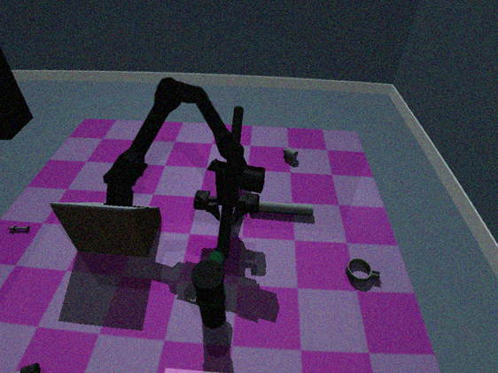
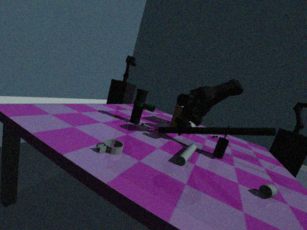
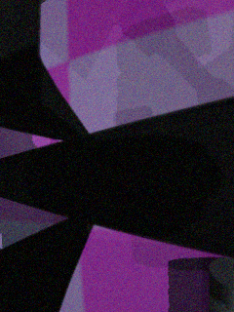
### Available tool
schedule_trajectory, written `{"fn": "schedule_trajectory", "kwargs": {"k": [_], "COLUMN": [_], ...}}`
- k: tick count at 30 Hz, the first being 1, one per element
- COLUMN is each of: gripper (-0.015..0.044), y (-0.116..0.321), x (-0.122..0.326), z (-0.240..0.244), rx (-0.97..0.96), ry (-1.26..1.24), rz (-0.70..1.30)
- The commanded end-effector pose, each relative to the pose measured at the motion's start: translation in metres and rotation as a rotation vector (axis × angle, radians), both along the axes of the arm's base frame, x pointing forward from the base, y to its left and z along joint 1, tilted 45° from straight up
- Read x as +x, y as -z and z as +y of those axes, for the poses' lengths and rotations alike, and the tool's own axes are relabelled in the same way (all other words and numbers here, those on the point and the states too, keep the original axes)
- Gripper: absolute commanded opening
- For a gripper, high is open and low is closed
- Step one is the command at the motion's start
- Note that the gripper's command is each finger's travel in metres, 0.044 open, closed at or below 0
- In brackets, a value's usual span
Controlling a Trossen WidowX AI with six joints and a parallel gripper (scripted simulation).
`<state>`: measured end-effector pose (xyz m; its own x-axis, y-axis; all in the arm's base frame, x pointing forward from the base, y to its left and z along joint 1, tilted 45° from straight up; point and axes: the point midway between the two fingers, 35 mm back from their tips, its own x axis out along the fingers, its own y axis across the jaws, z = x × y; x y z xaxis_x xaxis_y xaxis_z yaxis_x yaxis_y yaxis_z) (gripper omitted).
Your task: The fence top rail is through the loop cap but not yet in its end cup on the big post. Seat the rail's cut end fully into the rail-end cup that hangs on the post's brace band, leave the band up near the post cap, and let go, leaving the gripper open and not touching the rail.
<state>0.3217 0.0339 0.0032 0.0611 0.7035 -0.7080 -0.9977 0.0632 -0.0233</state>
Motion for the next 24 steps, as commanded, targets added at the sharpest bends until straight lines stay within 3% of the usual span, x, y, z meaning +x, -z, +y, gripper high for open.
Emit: {"fn": "schedule_trajectory", "kwargs": {"k": [1, 8, 13, 24], "gripper": [0.0171, 0.0124, 0.0, 0.0], "y": [0.0, 0.0, -0.003, -0.011], "x": [0.0, 0.0, -0.001, -0.003], "z": [0.001, 0.001, -0.003, -0.061], "rx": [0.005, 0.005, 0.004, -0.23], "ry": [0.003, 0.003, 0.003, 0.005], "rz": [0.002, 0.002, 0.002, 0.011]}}
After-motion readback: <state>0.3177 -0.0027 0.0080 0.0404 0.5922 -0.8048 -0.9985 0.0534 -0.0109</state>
